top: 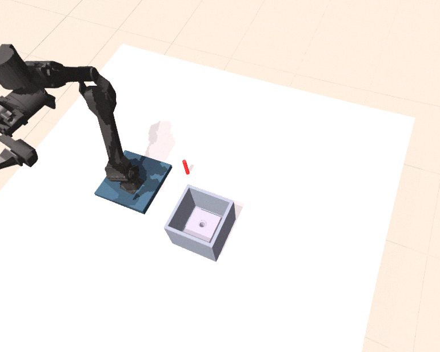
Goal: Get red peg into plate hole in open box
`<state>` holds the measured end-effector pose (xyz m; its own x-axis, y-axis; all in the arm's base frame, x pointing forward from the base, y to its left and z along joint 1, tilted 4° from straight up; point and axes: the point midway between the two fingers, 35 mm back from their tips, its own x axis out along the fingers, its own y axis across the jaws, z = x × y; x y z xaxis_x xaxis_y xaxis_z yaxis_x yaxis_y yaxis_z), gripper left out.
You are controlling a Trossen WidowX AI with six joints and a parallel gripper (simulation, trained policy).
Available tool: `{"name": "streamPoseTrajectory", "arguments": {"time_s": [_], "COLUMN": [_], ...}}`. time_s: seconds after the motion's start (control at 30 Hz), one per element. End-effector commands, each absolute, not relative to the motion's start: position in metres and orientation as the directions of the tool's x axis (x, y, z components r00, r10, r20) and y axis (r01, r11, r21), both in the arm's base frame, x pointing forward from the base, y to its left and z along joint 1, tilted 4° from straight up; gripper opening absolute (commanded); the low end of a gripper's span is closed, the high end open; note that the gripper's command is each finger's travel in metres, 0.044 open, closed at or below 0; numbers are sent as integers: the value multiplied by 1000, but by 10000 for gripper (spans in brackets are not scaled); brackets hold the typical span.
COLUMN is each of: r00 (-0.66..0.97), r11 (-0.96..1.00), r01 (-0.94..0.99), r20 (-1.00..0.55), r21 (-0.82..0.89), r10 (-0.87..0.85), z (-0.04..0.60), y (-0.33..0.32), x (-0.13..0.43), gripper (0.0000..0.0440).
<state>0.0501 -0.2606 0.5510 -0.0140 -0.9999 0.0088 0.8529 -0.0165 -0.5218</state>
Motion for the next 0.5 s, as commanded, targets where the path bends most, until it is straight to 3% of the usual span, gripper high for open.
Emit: {"name": "streamPoseTrajectory", "arguments": {"time_s": [0.0, 0.47], "r00": [53, 279], "r11": [47, 283], "r01": [901, 952], "r20": [1, -45], "r21": [-431, -119], "r10": [-999, -959], "z": [546, 526], "y": [-254, -231], "x": [65, 118], "gripper": [440, 440]}}
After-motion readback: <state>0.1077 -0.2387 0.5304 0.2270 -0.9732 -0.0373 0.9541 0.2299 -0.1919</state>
